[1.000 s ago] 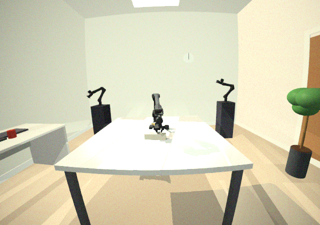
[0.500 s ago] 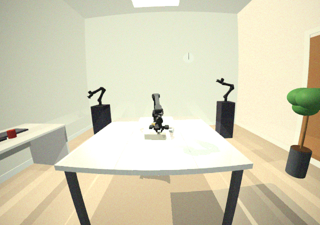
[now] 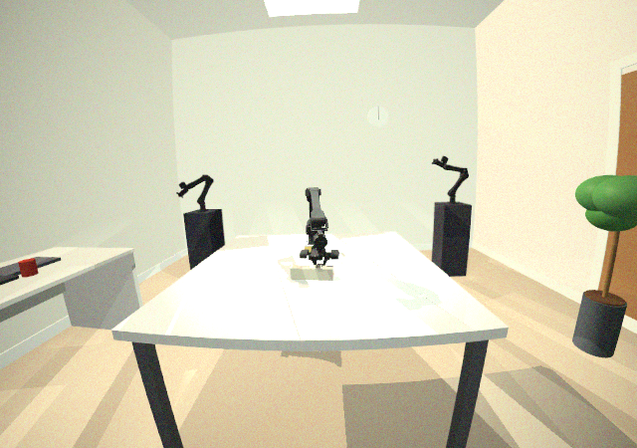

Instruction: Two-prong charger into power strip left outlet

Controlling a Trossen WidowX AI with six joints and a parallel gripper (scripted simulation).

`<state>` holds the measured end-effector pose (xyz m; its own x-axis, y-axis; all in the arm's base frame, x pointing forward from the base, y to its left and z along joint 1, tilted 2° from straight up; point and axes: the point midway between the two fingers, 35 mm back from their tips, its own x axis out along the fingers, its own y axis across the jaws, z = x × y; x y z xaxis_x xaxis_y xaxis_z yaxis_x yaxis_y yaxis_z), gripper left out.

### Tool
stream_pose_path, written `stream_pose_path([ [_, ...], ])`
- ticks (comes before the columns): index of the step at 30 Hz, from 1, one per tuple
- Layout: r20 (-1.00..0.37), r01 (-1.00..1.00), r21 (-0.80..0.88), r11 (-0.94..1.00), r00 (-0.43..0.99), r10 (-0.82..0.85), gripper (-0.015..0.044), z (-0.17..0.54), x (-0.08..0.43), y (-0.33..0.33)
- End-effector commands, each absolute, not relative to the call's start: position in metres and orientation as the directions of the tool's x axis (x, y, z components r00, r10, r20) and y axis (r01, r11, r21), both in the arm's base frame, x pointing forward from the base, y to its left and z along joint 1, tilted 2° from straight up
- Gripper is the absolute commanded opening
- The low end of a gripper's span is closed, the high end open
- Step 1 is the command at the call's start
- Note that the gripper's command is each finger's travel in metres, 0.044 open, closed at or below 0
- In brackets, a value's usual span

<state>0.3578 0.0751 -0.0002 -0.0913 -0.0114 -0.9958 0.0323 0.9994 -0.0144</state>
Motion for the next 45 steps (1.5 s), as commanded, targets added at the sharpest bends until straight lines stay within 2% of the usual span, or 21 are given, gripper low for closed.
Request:
stream_pose_path([
  [1,-0.996,0.032,-0.014,0.999,-0.091,-0.011,0.0,-0.0002,0.3578,0.0751],
  [9,-0.996,0.032,-0.014,0.999,-0.091,-0.011,0.0,-0.0002,0.3578,0.0751],
  [26,-0.996,0.032,-0.014,0.999,-0.091,-0.011,0.044,-0.0002,0.3577,0.0751],
  [45,-0.997,0.032,-0.014,0.999,-0.082,-0.011,0.044,-0.0003,0.3531,0.0753],
])
